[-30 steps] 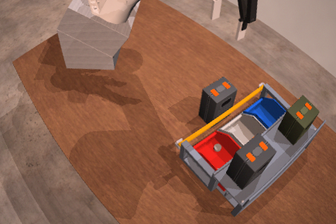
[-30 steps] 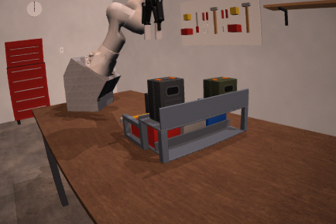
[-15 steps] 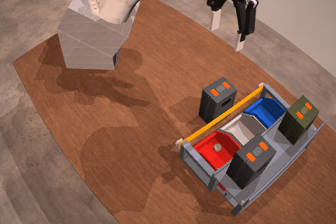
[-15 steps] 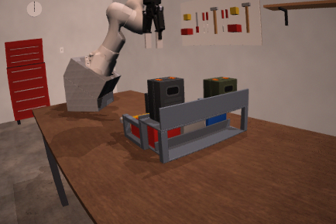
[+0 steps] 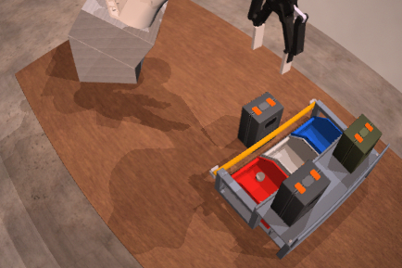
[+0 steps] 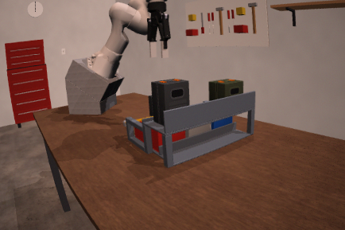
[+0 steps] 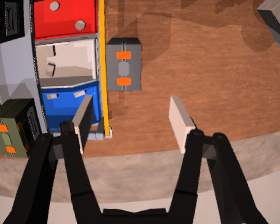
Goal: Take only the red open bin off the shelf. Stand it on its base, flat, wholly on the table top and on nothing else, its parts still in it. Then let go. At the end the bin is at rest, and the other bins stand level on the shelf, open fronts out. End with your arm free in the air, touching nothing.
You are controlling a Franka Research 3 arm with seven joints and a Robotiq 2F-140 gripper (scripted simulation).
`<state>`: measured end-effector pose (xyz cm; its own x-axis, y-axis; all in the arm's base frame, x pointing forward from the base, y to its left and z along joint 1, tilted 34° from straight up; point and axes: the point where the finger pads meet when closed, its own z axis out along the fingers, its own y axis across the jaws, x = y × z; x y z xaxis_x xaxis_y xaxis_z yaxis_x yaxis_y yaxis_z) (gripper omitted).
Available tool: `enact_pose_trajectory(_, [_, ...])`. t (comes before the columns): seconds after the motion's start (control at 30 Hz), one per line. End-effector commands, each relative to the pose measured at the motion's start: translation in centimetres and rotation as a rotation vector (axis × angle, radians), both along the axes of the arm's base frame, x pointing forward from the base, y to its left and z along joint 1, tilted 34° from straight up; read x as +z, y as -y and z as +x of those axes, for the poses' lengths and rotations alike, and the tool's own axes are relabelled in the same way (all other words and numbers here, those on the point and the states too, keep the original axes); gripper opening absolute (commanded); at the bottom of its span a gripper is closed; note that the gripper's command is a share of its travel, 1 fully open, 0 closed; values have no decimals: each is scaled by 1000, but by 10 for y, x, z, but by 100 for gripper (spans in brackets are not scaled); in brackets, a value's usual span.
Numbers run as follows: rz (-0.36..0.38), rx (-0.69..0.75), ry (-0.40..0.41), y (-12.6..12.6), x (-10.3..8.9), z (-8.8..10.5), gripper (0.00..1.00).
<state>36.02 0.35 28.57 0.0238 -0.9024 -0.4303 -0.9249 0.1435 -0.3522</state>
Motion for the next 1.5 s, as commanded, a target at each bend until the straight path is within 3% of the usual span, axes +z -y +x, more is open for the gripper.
enact_pose_trajectory(0.0, [-6,-2,19,-10,-27,22,57])
enact_pose_trajectory(0.4, [-6,-2,19,-10,-27,22,57])
enact_pose_trajectory(0.57, [-6,-2,19,-24,-57,42,57])
enact_pose_trajectory(1.47, [-6,-2,19,-20,-48,39,57])
